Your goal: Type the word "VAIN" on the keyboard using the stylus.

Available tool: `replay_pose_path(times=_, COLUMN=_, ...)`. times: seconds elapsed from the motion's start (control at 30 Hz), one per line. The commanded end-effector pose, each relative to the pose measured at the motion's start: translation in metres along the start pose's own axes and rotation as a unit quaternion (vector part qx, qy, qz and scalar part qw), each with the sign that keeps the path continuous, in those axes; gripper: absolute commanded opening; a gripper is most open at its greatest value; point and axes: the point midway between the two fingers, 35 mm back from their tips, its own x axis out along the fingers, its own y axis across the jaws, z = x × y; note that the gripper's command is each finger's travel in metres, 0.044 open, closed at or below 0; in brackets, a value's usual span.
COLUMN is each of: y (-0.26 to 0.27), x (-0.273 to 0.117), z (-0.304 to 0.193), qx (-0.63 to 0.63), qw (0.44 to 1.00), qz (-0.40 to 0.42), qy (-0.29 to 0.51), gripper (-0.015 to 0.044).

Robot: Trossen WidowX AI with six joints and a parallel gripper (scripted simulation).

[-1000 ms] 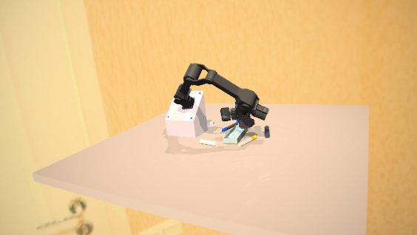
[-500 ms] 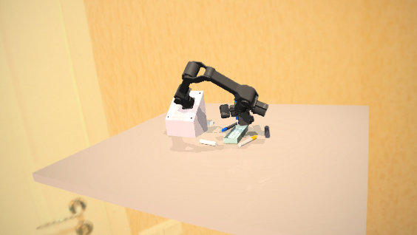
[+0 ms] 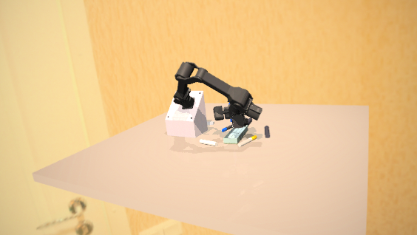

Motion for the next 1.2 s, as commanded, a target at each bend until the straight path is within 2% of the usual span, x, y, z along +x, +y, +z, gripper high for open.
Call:
replay_pose_path(times=0.0, y=-0.002, x=0.006, z=0.012, qx=-0.001, qw=1.0, qz=-0.001, qy=0.0, gripper=0.0)
replay_pose_path(times=0.23, y=-0.003, x=0.009, z=0.016, qx=-0.001, qw=1.0, qz=-0.001, qy=0.0, gripper=0.0)
replay_pose_path(times=0.33, y=-0.003, x=0.01, z=0.018, qx=-0.001, qw=1.0, qz=-0.001, qy=0.0, gripper=0.0079)
replay_pose_path(times=1.17, y=-0.003, x=0.013, z=0.023, qx=-0.001, qw=1.0, qz=-0.001, qy=0.0, gripper=0.0081)
